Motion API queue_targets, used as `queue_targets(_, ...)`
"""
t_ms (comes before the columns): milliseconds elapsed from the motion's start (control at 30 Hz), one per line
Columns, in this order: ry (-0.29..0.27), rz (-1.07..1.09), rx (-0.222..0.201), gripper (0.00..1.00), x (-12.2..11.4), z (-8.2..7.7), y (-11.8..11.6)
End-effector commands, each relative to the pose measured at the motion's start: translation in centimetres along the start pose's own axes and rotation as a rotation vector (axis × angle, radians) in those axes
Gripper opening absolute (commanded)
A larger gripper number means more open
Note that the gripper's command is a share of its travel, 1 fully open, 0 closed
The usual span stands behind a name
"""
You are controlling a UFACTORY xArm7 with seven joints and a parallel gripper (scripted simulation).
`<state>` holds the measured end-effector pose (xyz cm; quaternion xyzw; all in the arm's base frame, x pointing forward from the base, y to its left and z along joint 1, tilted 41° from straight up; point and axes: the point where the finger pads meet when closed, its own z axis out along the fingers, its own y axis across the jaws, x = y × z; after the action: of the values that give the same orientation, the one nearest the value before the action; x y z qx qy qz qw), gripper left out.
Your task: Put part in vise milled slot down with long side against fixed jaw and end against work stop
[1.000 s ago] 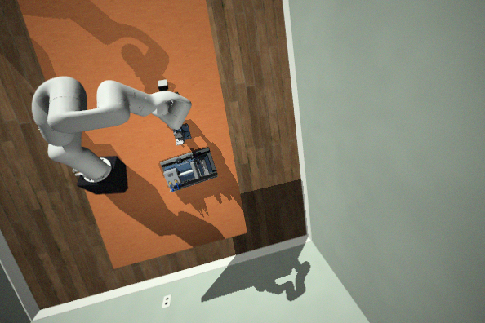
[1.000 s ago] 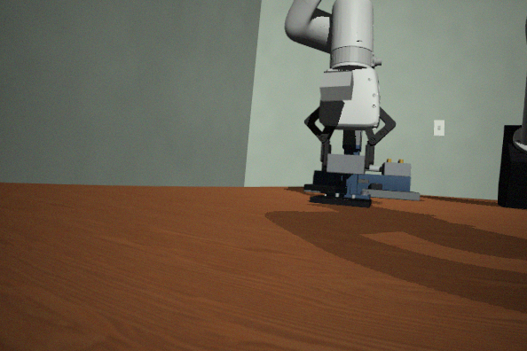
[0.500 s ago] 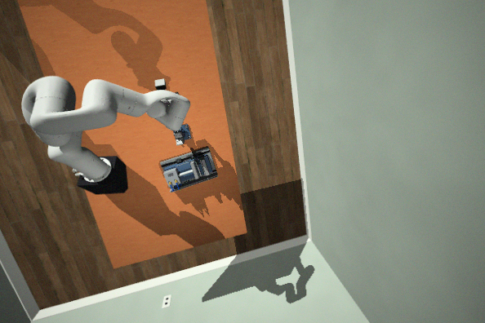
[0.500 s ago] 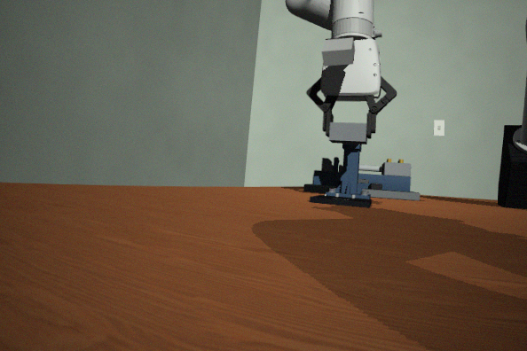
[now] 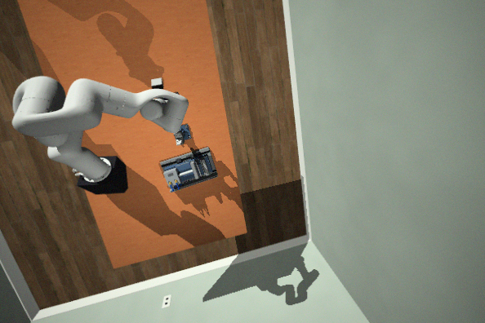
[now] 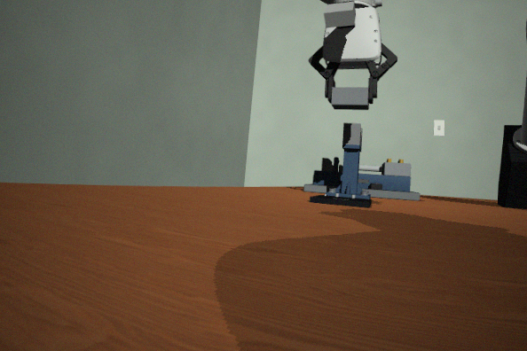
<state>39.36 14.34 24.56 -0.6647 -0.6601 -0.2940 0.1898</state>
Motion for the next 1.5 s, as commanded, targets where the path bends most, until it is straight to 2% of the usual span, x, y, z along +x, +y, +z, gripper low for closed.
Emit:
queue_targets(0,0.000,0.000,-0.004,0.00,0.0,-2.1,0.1)
queue_targets(267,0.000,0.000,-0.004,0.00,0.0,-4.3,0.1)
queue_targets(633,0.000,0.000,-0.004,0.00,0.0,-5.6,0.1)
queue_targets(1467,0.000,0.000,-0.004,0.00,0.0,-6.0,0.1)
